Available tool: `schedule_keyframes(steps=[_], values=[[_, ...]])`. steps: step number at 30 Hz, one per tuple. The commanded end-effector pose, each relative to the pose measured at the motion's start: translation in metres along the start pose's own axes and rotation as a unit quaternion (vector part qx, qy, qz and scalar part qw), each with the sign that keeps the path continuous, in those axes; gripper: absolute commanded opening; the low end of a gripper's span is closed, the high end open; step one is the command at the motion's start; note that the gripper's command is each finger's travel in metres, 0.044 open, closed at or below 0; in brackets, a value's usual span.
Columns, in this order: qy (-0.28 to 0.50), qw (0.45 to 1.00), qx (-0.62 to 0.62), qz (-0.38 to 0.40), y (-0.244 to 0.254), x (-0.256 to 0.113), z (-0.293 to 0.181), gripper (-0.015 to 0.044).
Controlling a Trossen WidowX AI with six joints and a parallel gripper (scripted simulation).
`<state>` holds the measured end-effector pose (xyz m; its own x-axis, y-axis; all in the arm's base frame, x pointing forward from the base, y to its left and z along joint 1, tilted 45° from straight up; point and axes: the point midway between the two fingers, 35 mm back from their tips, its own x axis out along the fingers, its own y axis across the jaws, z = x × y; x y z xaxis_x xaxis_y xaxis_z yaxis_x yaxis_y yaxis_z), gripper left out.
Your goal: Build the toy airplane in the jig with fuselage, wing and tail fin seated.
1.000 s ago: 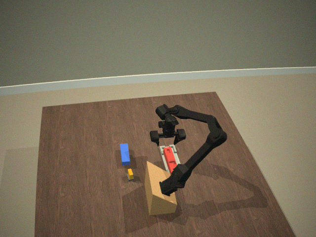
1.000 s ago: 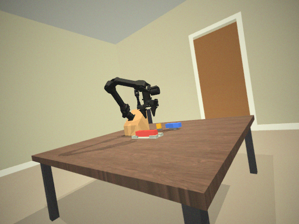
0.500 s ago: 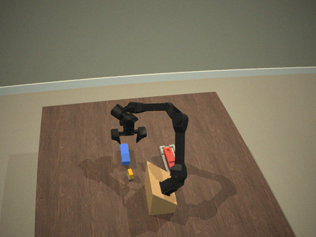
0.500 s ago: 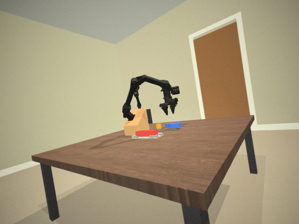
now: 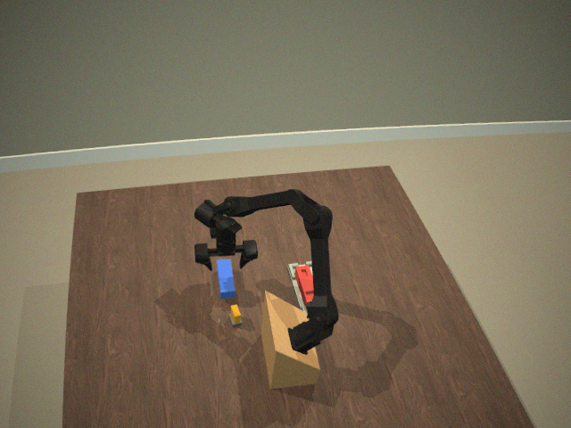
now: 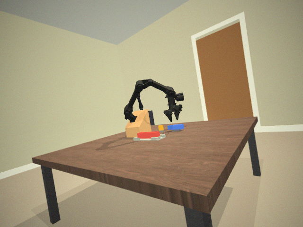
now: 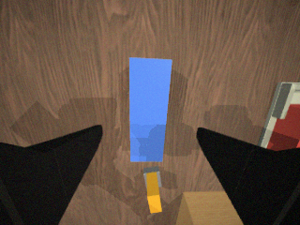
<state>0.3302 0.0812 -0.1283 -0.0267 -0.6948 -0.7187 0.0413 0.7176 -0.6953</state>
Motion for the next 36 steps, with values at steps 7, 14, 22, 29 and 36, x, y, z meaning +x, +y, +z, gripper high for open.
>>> schedule_keyframes(steps=[7,14,22,29,36], values=[[-0.004,1.000,-0.004,-0.001,0.001,0.021,0.000,0.0440],[-0.004,1.000,-0.004,-0.001,0.001,0.032,0.000,0.0440],[-0.004,1.000,-0.004,-0.001,0.001,0.045,0.000,0.0440],[-0.004,1.000,-0.004,-0.002,0.001,0.056,0.000,0.0440],[-0.004,1.000,-0.004,-0.002,0.000,0.062,0.000,0.0387]])
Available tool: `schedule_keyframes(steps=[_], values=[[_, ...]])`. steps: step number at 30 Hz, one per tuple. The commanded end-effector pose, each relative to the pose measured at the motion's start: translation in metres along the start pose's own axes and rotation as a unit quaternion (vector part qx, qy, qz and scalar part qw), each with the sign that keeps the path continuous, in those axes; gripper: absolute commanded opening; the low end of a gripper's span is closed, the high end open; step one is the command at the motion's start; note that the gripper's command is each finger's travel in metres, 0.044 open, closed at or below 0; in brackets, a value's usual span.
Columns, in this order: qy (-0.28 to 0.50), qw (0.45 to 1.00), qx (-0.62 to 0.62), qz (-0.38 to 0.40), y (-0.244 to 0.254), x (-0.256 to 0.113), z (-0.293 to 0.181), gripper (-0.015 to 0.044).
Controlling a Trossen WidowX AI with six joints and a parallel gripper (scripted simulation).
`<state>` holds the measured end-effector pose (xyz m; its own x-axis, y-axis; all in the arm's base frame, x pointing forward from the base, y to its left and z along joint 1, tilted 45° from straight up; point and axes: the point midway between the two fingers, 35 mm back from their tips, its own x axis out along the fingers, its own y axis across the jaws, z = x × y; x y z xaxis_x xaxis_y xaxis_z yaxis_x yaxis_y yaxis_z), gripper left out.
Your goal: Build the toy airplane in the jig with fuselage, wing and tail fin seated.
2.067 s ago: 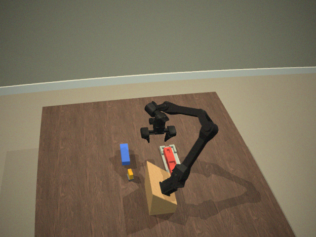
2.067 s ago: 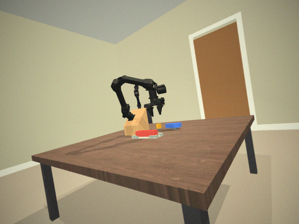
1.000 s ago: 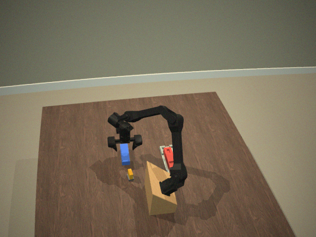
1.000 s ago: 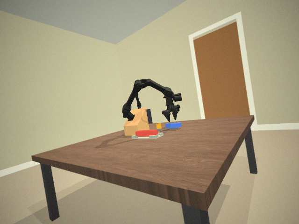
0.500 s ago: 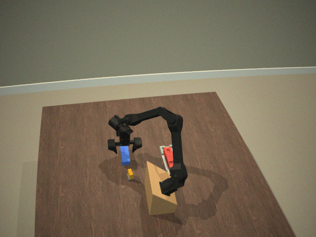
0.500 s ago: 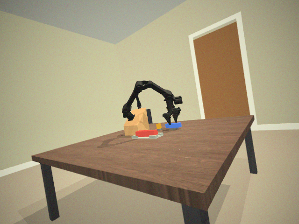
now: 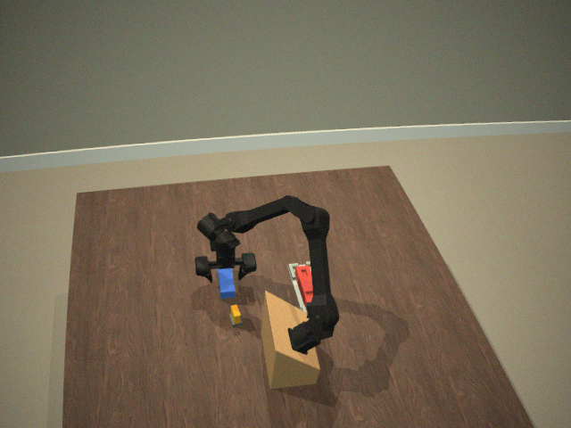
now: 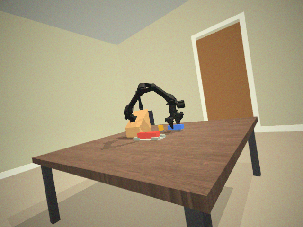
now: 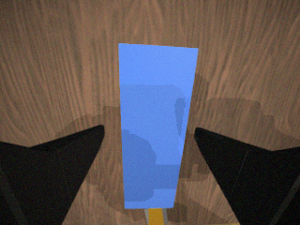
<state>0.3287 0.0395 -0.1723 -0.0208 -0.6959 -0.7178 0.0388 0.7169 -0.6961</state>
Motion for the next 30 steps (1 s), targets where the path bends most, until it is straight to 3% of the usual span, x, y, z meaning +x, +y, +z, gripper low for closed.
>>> schedule_keyframes(steps=[1,7,14,20,30], values=[[-0.001,1.000,-0.003,-0.001,0.000,0.001,0.000,0.0361],[-0.001,1.000,-0.003,-0.001,0.000,0.001,0.000,0.0204],[-0.001,1.000,-0.003,-0.001,0.000,0.001,0.000,0.0157],[-0.008,1.000,-0.009,0.008,0.006,-0.008,0.002,0.0000],[-0.014,1.000,-0.018,0.021,0.014,-0.033,0.005,0.0000]])
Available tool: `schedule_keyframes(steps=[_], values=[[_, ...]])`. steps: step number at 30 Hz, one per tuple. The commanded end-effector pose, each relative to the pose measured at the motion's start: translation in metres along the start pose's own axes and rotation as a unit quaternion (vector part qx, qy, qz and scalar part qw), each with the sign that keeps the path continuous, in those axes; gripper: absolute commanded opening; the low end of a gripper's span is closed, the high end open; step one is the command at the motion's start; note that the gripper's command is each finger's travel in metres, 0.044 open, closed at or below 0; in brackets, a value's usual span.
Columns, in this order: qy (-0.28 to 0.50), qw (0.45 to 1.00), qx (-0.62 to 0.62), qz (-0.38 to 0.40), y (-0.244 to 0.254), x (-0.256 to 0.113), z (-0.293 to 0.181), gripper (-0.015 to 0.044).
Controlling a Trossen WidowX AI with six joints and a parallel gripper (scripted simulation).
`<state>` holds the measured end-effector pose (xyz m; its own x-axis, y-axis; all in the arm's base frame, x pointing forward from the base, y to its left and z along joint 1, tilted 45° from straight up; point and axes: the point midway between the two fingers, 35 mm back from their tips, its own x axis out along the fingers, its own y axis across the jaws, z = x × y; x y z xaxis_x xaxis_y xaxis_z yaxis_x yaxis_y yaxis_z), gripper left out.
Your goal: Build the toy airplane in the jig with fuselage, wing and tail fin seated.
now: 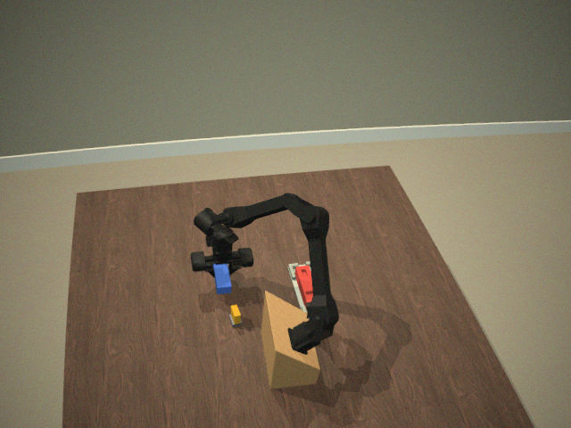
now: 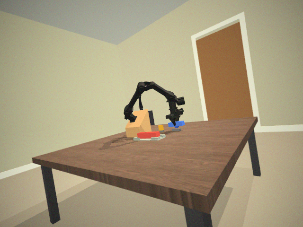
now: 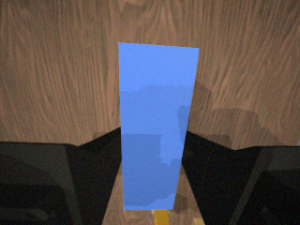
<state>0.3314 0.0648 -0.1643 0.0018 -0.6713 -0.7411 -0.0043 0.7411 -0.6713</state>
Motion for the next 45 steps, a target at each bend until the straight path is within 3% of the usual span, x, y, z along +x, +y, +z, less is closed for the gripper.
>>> schedule_keyframes(steps=[1,30,45], values=[[-0.003,1.000,0.004,0.003,0.001,-0.013,0.004,0.0000],[0.010,1.000,0.018,-0.015,-0.008,-0.102,0.000,0.0000],[0.009,0.994,0.108,-0.011,-0.047,-0.105,0.002,0.0000]])
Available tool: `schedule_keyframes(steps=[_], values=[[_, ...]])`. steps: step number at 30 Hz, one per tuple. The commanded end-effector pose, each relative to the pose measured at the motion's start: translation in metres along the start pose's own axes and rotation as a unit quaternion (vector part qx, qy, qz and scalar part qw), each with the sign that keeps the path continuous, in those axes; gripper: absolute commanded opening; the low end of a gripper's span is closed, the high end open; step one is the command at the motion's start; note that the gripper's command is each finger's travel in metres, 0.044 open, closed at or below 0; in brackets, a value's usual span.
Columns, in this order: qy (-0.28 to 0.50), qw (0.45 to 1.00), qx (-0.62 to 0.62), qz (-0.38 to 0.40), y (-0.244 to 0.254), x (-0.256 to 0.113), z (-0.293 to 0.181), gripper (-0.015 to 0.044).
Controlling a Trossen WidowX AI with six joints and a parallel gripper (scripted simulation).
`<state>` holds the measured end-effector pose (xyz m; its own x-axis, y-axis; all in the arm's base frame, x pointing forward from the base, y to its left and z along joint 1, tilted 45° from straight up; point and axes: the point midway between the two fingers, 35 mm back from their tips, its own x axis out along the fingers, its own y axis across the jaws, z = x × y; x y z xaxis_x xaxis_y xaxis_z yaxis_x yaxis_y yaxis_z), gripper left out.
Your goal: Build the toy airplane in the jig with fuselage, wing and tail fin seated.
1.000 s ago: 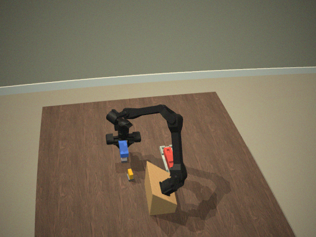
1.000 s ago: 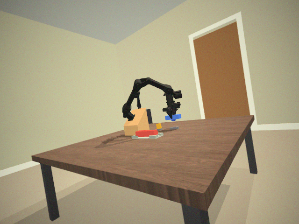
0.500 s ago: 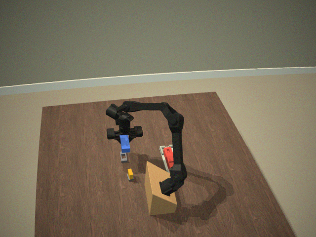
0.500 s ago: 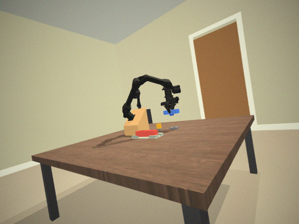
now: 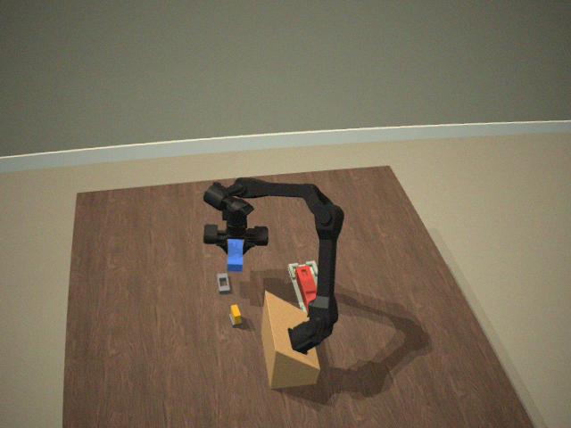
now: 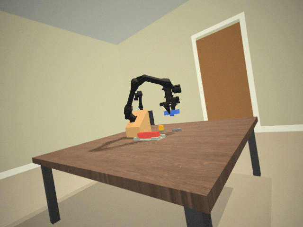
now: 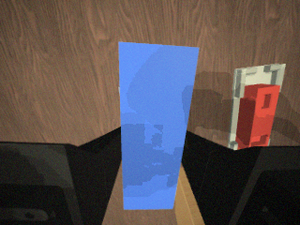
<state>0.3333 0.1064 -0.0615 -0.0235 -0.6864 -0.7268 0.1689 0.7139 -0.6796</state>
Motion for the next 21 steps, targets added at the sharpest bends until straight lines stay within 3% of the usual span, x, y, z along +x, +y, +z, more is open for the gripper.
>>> schedule_keyframes(steps=[1,21], values=[[-0.002,1.000,0.029,0.002,-0.012,-0.001,0.002,0.0000],[-0.001,0.982,0.188,0.008,-0.078,0.004,0.006,0.0000]])
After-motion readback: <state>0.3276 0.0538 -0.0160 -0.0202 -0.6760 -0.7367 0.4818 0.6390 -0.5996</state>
